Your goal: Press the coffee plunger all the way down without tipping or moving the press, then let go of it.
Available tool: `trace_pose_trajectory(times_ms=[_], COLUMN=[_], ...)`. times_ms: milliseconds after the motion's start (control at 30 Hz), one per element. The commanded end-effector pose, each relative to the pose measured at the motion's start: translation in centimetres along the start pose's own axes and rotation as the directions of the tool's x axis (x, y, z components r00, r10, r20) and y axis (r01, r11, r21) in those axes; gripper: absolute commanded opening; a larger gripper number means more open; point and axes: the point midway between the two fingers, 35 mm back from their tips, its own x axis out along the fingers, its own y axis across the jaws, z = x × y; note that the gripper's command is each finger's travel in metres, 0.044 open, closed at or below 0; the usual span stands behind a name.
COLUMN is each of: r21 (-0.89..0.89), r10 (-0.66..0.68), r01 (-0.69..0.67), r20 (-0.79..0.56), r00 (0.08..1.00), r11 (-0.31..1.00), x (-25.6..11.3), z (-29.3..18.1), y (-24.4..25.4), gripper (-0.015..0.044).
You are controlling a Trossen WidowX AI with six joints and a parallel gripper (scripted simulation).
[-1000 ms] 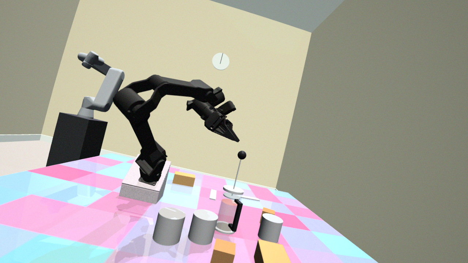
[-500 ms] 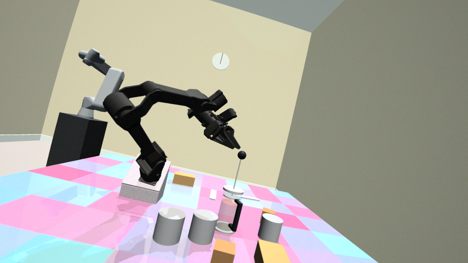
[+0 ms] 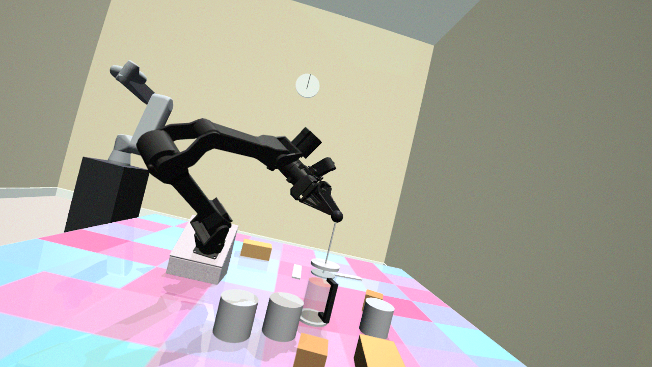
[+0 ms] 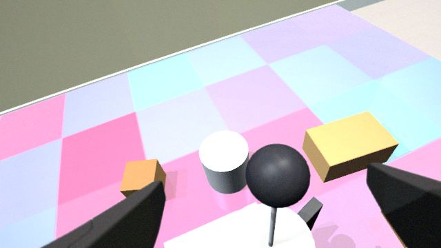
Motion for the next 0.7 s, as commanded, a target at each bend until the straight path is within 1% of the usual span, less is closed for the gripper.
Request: trace_pose_trajectory(times_ms=[0, 233, 633, 667], r21=[0.002, 0.0, 0.0, 0.0], r10=[0.0, -0.007, -0.007, -0.007], r01=[0.0, 0.007, 0.007, 0.007], r20=[0.007, 0.021, 0.021, 0.021], r00=[1.0, 1.0, 1.0, 1.0], r11=[1.0, 1.0, 1.0, 1.0], x=[0.59, 1.3, 1.3, 1.3], z=[0.05, 0.22, 0.22, 0.22], y=[-0.36, -0.76, -0.76, -0.76], gripper=[0.044, 0.044, 0.0125, 0.0121])
